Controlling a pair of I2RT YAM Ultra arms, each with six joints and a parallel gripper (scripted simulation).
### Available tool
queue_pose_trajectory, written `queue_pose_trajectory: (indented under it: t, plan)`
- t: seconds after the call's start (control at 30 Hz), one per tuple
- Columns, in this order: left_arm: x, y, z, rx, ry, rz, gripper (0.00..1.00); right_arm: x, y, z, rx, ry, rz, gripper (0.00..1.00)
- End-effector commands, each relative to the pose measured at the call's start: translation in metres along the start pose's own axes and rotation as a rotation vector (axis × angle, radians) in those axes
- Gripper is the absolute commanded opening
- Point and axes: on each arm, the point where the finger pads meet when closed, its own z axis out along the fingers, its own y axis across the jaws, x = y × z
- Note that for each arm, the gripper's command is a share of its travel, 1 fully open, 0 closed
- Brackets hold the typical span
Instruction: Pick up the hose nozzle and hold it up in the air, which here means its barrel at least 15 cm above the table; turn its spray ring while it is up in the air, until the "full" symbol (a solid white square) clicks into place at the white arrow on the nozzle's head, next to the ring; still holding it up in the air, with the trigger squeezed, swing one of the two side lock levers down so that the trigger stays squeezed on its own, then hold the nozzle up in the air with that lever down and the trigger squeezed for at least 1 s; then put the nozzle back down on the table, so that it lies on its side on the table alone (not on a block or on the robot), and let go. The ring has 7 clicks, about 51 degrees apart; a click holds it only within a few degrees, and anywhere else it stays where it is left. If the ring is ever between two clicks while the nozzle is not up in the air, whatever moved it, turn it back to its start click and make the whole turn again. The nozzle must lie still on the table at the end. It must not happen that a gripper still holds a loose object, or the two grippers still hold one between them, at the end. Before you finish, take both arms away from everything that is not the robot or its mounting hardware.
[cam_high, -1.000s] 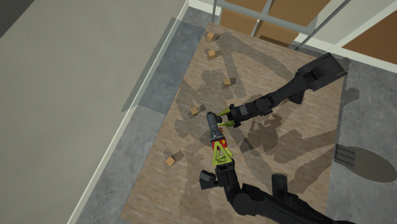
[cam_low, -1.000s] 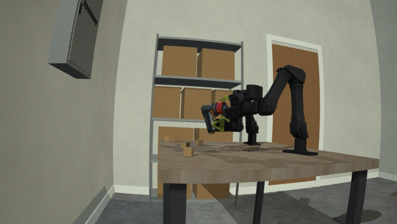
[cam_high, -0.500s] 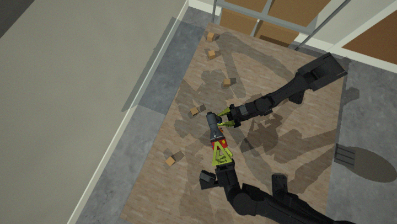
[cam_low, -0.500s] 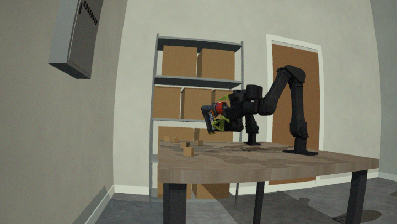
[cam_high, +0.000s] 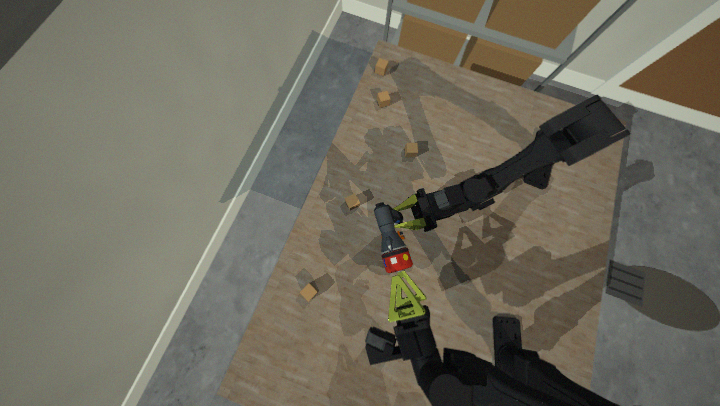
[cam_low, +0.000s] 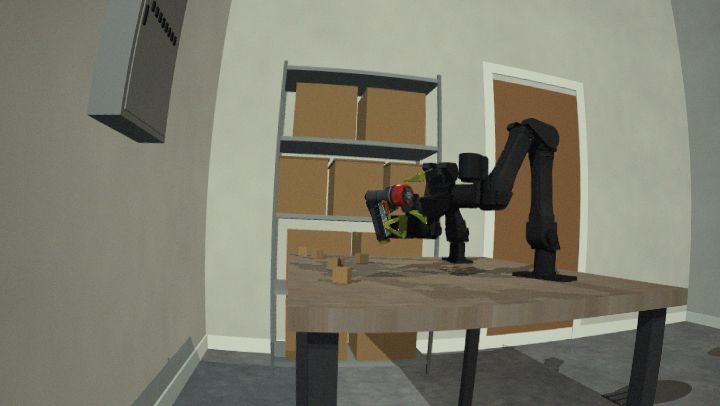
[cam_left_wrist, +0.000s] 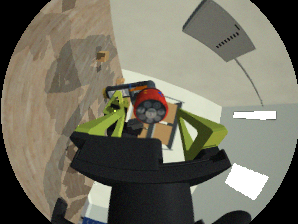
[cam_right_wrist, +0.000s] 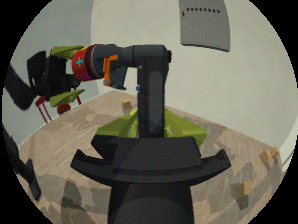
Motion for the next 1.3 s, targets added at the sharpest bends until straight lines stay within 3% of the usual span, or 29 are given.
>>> queue_pose_trajectory:
  t: [0.0,0.6,0.7,1.0,1.27]
  plan:
    - [0.009,-0.013,-0.008,0.018,0.027,0.050,0.87,-0.067,-0.002,0.008,0.006,-0.175,0.042,0.35]
    - [0.010,-0.005,-0.049,0.007,0.023,0.036,0.87,-0.067,-0.002,0.008,0.006,-0.175,0.042,0.35]
    - [0.008,-0.019,-0.046,0.018,0.030,0.078,0.87,-0.067,-0.002,0.008,0.006,-0.175,0.042,0.35]
    - [0.007,0.003,-0.042,-0.007,0.043,0.005,0.87,-0.067,-0.002,0.008,0.007,-0.175,0.042,0.35]
    - [0.000,-0.013,-0.042,0.013,0.026,0.057,0.87,-0.067,-0.003,0.008,0.007,-0.176,0.042,0.35]
